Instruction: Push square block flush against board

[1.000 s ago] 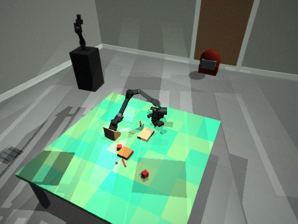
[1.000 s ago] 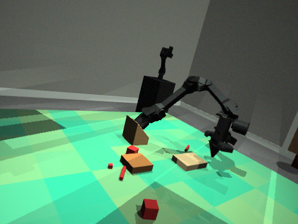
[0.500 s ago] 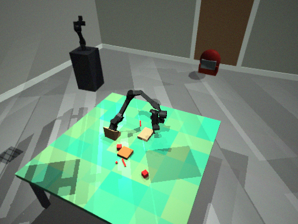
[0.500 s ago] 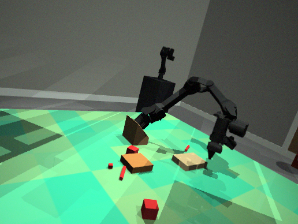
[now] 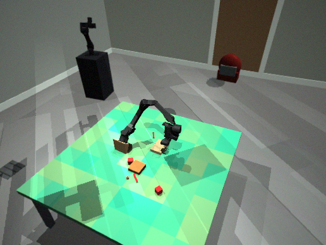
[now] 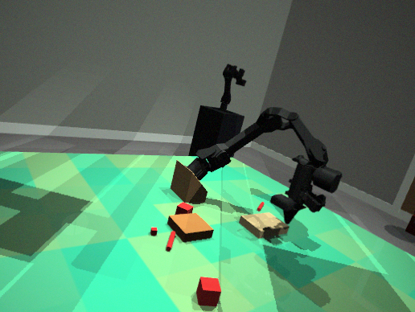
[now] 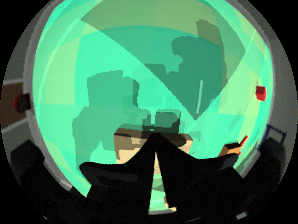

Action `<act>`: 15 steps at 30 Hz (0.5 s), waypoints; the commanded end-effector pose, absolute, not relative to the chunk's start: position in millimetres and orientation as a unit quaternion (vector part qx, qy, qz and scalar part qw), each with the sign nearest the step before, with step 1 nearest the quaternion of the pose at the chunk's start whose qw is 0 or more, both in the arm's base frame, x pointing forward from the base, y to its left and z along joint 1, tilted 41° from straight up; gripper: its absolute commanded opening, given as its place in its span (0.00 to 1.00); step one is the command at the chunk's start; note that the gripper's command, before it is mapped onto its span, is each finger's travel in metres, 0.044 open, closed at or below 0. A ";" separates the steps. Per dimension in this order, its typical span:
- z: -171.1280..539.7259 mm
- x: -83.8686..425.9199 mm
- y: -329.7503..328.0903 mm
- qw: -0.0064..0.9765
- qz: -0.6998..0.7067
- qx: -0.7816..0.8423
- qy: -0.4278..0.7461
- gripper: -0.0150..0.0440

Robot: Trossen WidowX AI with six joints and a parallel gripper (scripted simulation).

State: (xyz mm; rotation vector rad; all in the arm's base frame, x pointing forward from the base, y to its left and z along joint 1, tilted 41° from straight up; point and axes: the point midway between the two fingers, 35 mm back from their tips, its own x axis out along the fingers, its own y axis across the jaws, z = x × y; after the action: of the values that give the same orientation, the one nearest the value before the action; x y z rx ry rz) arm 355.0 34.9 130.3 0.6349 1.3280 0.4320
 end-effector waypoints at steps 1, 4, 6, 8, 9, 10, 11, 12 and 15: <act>123.6 355.1 29.6 0.704 0.170 0.322 0.610 0.25; 123.6 355.1 29.6 0.704 0.170 0.322 0.610 0.25; 123.6 355.1 29.6 0.704 0.170 0.322 0.610 0.25; 114.2 358.2 37.0 0.703 0.170 0.322 0.610 0.25; 102.7 361.6 46.5 0.703 0.169 0.323 0.610 0.25; 91.4 364.1 56.3 0.703 0.169 0.324 0.610 0.25; 84.8 365.2 62.4 0.702 0.169 0.325 0.610 0.25; 82.6 365.6 64.4 0.702 0.169 0.325 0.610 0.25; 82.6 365.6 64.4 0.702 0.169 0.325 0.610 0.25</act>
State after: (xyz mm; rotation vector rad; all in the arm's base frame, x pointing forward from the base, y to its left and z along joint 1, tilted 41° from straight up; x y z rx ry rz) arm 363.4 63.4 90.7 0.7138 1.3598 0.3929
